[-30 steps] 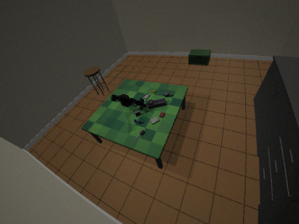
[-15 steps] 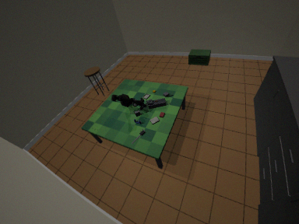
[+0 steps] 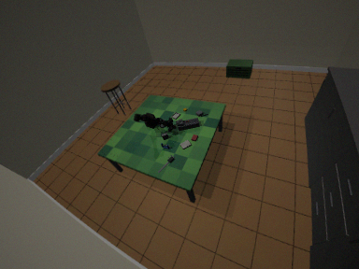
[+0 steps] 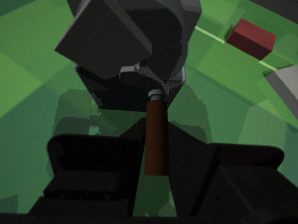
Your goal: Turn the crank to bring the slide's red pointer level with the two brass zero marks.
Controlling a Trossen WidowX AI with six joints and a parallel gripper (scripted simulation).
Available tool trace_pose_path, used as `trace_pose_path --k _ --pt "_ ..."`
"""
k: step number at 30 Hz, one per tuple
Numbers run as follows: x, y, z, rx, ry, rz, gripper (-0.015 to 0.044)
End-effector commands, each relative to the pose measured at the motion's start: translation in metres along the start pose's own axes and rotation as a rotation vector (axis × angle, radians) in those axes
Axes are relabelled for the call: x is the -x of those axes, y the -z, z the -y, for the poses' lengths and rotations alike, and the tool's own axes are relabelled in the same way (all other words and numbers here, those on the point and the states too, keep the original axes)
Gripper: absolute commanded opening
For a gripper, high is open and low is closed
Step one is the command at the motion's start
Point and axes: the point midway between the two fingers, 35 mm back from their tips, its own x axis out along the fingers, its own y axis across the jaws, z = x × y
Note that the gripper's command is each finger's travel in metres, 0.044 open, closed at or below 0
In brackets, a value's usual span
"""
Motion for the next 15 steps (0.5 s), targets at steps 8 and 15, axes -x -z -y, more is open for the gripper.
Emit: trace_pose_path --k 8,15 --pt "-0.0051 0.0049 -0.0078 0.003 -0.016 -0.014 0.0" --pt "-0.0054 0.0053 -0.0086 0.003 -0.016 -0.014 0.0"
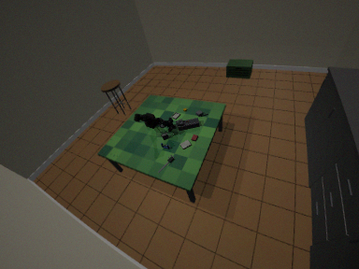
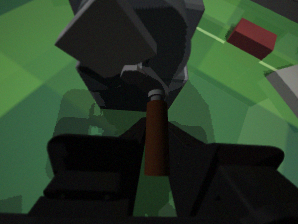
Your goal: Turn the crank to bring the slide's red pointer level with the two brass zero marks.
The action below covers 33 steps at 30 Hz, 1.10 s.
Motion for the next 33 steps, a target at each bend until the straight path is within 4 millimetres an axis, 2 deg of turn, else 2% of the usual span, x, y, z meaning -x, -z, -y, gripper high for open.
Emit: trace_pose_path --k 1,33 --pt "-0.0044 0.0043 -0.0072 0.003 -0.018 -0.013 0.0" --pt "-0.0054 0.0052 -0.0097 0.003 -0.018 -0.013 0.0"
